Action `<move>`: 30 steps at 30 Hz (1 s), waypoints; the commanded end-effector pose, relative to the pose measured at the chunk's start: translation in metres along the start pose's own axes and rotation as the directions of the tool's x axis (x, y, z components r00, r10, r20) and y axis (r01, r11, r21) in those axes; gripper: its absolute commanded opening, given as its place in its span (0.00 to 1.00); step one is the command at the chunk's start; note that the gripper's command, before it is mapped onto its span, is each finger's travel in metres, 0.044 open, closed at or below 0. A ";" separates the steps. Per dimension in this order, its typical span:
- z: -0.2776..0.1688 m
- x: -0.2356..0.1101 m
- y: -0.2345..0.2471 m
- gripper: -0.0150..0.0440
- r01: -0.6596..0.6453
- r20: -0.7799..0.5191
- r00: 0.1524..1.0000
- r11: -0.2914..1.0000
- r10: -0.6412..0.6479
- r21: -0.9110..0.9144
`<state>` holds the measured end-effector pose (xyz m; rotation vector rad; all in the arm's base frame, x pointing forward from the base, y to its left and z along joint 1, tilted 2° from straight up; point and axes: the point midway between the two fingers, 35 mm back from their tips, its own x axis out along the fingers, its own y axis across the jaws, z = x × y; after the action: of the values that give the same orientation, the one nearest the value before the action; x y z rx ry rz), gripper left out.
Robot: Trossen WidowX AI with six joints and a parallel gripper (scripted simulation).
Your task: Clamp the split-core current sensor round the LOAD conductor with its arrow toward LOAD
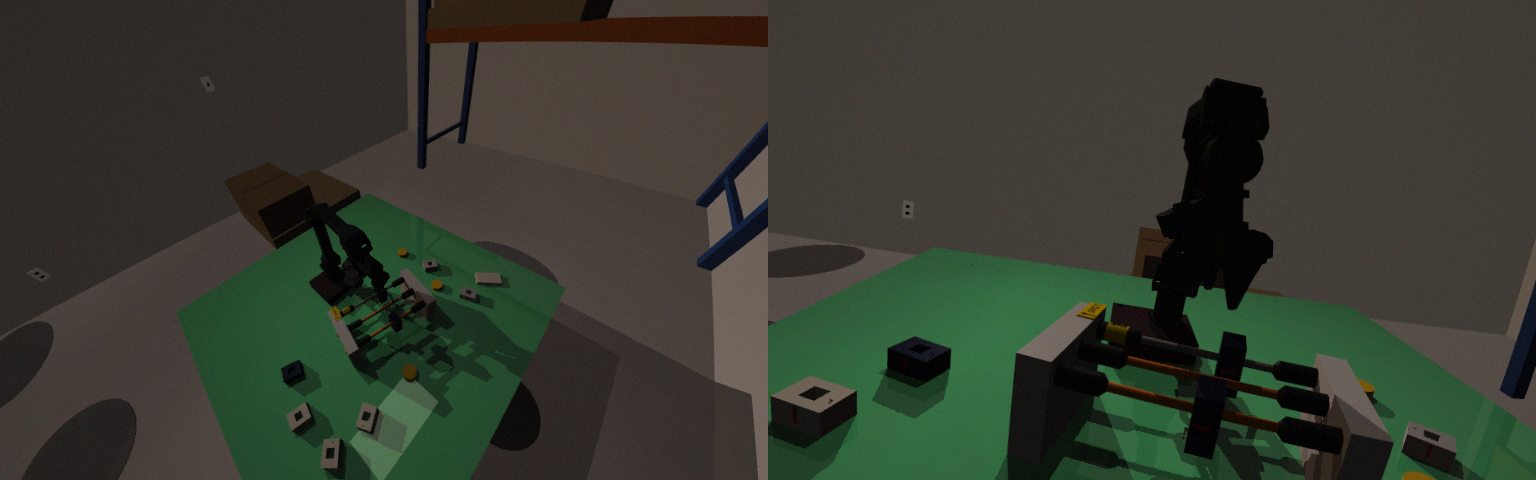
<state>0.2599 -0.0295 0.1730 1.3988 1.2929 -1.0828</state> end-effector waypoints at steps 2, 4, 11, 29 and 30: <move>0.019 0.003 -0.025 1.00 -0.156 -0.148 0.983 0.903 0.105 -0.400; 0.025 0.003 -0.032 1.00 -0.225 -0.186 0.971 0.830 0.149 -0.510; 0.038 0.005 -0.056 1.00 -0.413 -0.274 0.901 0.468 0.337 -0.782; 0.053 0.008 -0.086 1.00 -0.096 -0.248 0.683 -0.252 0.686 -0.963; 0.054 0.008 -0.087 1.00 -0.052 -0.242 0.670 -0.280 0.702 -0.958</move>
<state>0.1911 -0.0721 0.1541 0.6673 1.0340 0.1619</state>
